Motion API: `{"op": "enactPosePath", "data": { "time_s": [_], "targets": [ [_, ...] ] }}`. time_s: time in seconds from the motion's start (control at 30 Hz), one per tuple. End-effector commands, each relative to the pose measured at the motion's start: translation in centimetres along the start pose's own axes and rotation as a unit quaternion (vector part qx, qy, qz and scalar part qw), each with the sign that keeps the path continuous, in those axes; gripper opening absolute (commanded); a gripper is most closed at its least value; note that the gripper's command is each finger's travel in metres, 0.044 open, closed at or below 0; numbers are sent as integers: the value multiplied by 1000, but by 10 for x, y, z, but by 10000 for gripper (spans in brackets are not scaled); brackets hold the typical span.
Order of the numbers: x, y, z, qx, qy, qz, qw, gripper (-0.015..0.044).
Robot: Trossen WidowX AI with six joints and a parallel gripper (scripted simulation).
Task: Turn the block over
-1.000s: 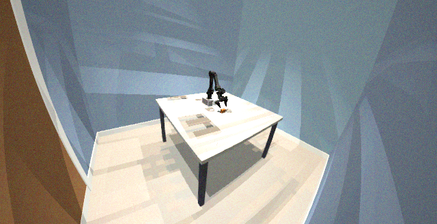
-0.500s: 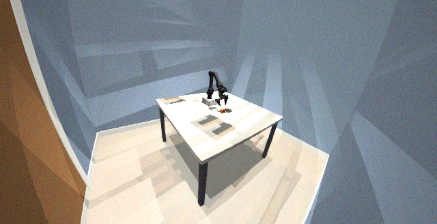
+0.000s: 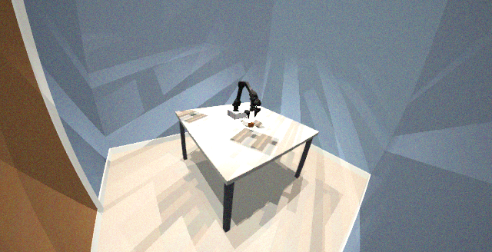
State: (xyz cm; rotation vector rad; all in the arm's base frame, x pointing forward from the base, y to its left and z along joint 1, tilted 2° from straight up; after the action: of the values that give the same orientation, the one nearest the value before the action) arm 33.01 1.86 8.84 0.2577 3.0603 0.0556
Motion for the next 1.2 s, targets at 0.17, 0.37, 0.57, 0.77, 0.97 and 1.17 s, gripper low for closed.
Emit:
{"op": "enactPosePath", "data": {
  "time_s": [0.17,0.37,0.57,0.77,0.97,1.17],
  "targets": [
    [-5,1,-1,12,36,-4,999,440],
    [-4,2,31,12,36,-4,999,440],
    [-2,-1,45,12,36,-4,999,440],
    [-1,-1,47,12,36,-4,999,440],
    [-1,-1,57,12,36,-4,999,440],
    [0,-1,67,12,36,-4,999,440]
  ]
}}
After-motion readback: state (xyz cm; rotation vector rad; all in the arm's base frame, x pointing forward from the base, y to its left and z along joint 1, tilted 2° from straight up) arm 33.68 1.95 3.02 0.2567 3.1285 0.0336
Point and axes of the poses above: the point midway between the two fingers, 35 mm back from their tips, its own z axis out along the fingers, its own y axis across the jaws, x = y × z, the point moved 3 cm from there along -z, back along the fingers, and after that the axes turned 15 degrees about z, right-handed, at the moved point
